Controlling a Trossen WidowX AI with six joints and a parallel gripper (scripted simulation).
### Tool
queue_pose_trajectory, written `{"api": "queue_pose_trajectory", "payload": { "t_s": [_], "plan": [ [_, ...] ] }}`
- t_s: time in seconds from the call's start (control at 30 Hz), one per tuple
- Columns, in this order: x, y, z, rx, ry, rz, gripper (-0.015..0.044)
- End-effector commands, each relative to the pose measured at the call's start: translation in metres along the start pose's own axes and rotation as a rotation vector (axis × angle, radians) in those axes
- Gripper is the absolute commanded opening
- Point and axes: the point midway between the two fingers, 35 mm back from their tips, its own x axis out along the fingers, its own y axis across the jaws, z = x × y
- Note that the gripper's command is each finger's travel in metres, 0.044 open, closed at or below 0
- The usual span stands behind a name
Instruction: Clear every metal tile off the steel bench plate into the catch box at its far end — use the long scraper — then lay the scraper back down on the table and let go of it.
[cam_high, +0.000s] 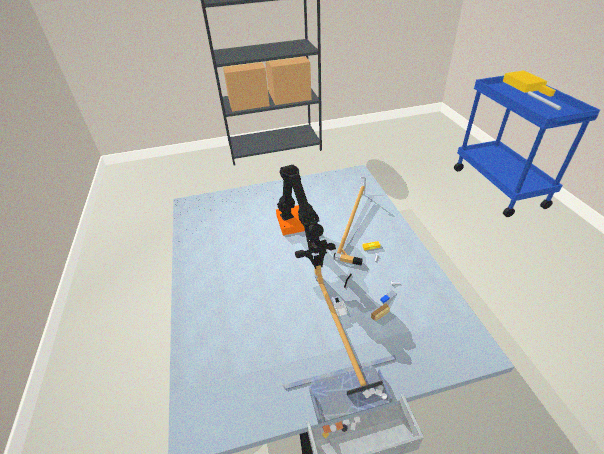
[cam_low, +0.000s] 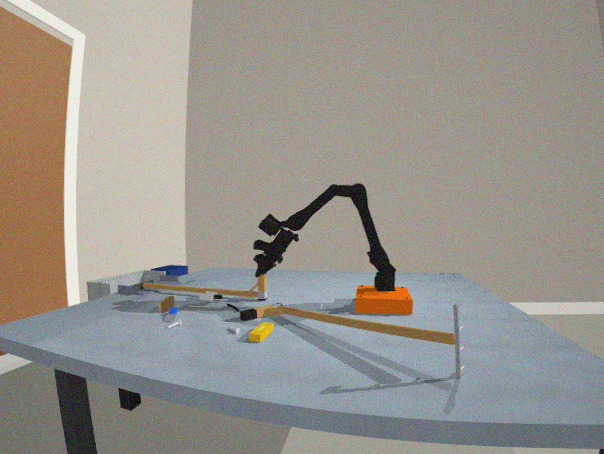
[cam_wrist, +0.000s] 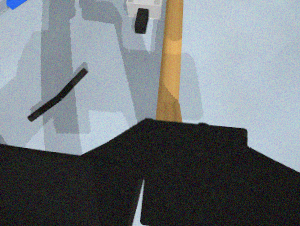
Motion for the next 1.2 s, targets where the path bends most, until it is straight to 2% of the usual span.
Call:
{"api": "queue_pose_trajectory", "payload": {
  "t_s": [0.0, 1.17],
  "plan": [
    [0.002, 0.001, 0.012, -0.006, -0.016, 0.006, 0.0000],
    [0.035, -0.006, 0.053, -0.006, -0.020, 0.005, 0.0000]
  ]
}}
